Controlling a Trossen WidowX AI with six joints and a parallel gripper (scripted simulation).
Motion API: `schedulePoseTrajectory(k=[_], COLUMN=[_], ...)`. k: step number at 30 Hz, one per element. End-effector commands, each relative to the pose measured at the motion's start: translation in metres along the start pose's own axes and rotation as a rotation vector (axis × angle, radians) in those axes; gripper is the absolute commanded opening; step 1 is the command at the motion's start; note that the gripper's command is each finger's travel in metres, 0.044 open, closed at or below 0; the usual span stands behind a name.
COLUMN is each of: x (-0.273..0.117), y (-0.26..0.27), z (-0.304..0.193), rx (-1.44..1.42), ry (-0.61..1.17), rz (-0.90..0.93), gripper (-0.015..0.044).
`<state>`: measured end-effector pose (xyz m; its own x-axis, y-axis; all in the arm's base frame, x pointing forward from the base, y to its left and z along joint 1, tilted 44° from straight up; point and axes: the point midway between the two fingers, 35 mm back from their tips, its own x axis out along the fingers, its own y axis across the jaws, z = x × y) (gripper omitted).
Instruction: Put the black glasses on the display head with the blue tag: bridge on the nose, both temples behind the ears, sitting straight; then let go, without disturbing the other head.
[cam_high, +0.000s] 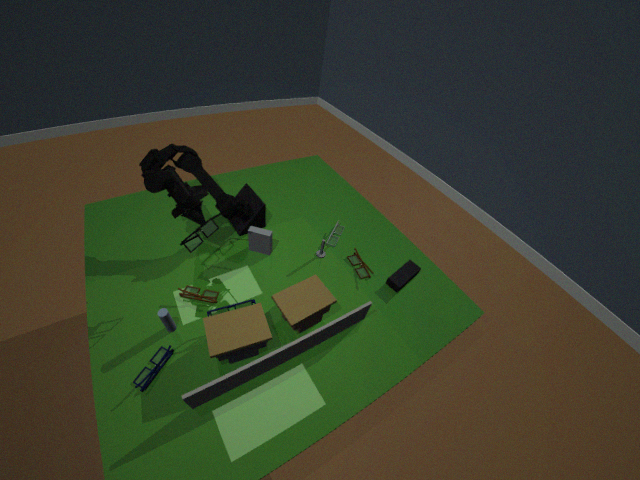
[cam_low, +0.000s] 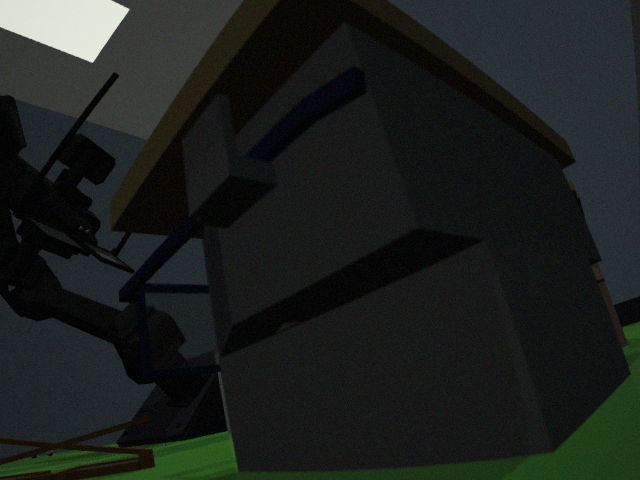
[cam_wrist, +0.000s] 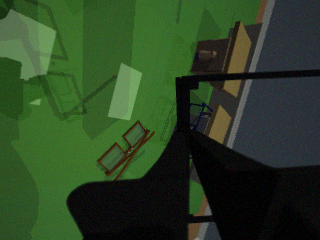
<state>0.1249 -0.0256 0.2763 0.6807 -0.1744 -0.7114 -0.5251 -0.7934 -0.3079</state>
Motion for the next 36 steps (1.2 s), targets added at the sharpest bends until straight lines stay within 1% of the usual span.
schedulePoseTrajectory(k=[1, 29, 36], x=[0.001, 0.001, 0.016], y=[-0.001, -0.001, -0.008], z=[0.0, 0.0, -0.001], rx=[-0.002, -0.002, 0.051], ry=[-0.005, -0.005, -0.056], rz=[0.002, 0.002, 0.041], gripper=[0.0, 0.0, 0.0])
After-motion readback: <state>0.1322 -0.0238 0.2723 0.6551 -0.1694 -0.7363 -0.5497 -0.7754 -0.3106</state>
